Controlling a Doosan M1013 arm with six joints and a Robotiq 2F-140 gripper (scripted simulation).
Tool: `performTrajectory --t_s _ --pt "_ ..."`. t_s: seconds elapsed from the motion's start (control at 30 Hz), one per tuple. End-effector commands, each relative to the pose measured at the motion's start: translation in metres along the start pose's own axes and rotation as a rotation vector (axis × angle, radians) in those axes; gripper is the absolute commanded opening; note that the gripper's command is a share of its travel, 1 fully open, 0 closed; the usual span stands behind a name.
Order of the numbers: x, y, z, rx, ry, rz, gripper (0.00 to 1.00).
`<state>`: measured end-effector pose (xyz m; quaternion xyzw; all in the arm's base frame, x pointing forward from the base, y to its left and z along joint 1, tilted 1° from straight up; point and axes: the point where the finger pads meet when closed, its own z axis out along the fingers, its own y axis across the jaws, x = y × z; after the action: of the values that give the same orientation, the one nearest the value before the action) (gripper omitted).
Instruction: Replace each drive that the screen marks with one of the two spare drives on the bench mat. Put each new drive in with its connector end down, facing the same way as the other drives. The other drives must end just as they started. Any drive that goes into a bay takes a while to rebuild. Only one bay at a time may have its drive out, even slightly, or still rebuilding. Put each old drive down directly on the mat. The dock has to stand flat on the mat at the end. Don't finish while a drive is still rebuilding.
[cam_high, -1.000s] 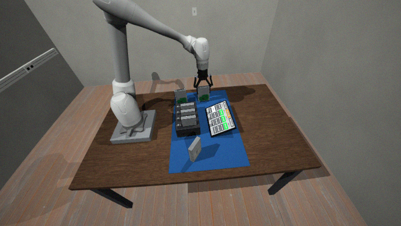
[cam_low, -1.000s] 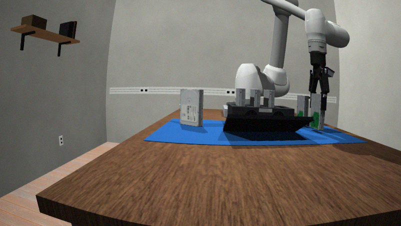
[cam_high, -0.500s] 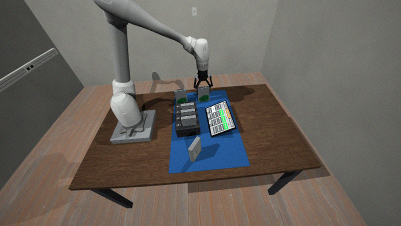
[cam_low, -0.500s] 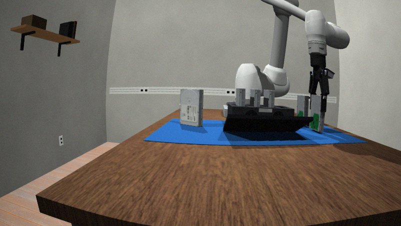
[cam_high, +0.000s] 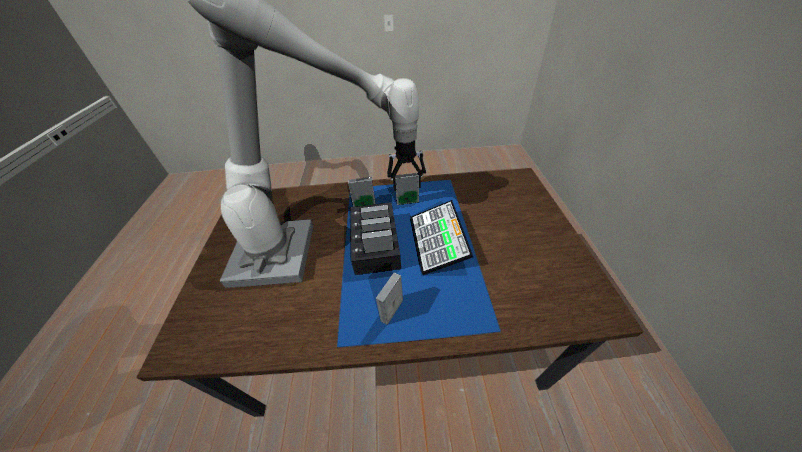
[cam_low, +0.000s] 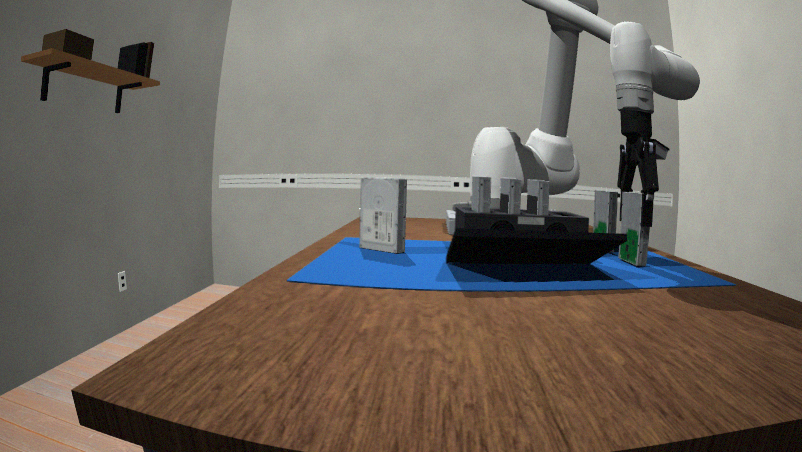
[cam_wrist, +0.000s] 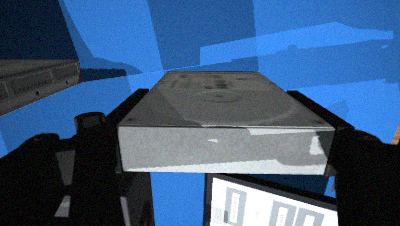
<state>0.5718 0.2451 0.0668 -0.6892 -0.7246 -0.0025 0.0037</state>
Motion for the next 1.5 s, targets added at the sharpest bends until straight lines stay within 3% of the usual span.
performTrajectory --t_s 0.0,1.03,1.07,1.47 --pt "0.0002 0.0004 0.0001 -0.001 0.001 0.000 0.10" --pt "0.0002 0.0004 0.0015 -0.001 0.001 0.000 0.10" --pt "0.0002 0.0004 0.0015 -0.001 0.001 0.000 0.89" --pt "0.0002 0.0004 0.0015 -0.001 0.001 0.000 0.89"
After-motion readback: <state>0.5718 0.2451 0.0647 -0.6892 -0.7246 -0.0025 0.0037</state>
